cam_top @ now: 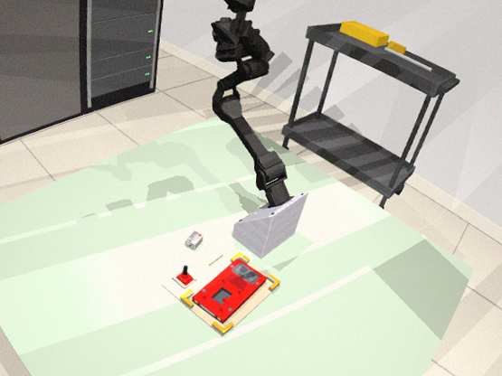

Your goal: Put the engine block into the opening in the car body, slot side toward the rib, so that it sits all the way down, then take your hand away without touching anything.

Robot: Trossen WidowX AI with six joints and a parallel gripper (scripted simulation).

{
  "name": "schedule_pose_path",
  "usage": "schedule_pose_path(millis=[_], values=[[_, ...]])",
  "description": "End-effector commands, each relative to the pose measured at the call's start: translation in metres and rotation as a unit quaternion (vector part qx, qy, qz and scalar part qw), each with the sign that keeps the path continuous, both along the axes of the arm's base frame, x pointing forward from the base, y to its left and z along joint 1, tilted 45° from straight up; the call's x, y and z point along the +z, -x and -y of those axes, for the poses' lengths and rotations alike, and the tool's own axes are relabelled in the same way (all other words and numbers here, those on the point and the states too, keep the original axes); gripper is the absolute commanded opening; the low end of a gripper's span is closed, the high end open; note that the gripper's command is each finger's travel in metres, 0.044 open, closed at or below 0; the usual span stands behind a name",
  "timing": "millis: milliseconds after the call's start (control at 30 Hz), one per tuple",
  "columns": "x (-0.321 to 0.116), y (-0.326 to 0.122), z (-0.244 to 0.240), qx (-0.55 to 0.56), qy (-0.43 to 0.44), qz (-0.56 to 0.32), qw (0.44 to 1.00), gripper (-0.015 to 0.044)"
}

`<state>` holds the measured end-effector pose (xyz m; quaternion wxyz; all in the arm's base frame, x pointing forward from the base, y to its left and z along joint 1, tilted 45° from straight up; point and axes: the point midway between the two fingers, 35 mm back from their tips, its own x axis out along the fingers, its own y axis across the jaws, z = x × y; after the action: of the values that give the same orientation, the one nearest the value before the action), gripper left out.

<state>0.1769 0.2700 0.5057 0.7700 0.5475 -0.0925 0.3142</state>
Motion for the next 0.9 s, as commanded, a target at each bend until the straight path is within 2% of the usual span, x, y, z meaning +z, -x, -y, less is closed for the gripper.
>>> schedule_pose_path(millis=[0,33,433,867], values=[[0.0,0.0,0.0,0.0,0.0,0.0,1.0,0.0426],[-0.001,-0.001,0.0,0.0,0.0,-0.002,1.0,0.044],[-0.065,-0.06,-0.006,-0.022,0.013,-0.117,0.993,0.044],[-0.146,-0.122,0.02,-0.085,-0.009,-0.261,0.962,0.044]])
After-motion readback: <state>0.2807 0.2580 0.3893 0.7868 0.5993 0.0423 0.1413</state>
